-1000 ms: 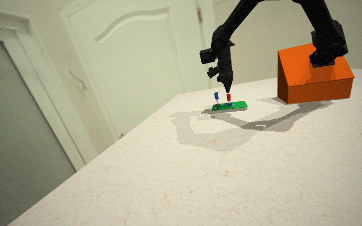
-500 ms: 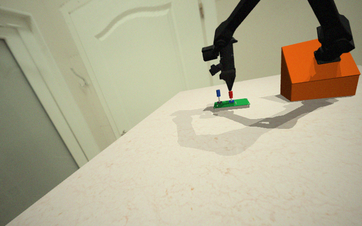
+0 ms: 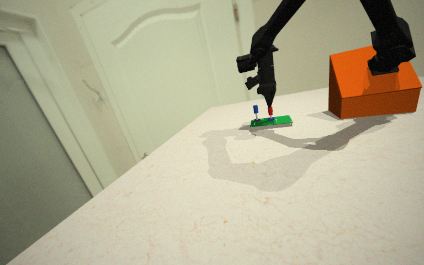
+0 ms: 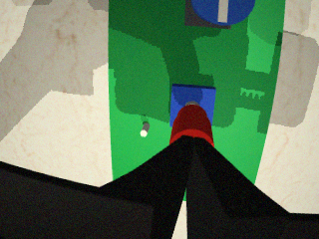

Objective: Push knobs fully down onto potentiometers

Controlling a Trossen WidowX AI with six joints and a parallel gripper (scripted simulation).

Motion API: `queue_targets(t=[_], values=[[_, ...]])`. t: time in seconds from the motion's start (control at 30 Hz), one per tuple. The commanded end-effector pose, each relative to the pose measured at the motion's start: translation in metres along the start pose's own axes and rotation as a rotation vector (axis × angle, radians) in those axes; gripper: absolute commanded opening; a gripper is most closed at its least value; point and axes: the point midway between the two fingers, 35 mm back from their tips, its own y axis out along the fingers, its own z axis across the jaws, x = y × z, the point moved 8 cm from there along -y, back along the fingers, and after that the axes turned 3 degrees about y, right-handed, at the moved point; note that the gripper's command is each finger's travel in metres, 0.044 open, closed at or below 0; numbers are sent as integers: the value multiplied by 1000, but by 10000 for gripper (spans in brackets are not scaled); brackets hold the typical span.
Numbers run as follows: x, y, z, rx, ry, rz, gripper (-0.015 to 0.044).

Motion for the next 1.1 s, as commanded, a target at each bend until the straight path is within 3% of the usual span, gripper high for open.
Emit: queue_targets(t=[0.0, 1.07], values=[[-1, 1, -1, 4, 8, 3, 0], [-1, 6, -1, 4, 8, 3, 0]])
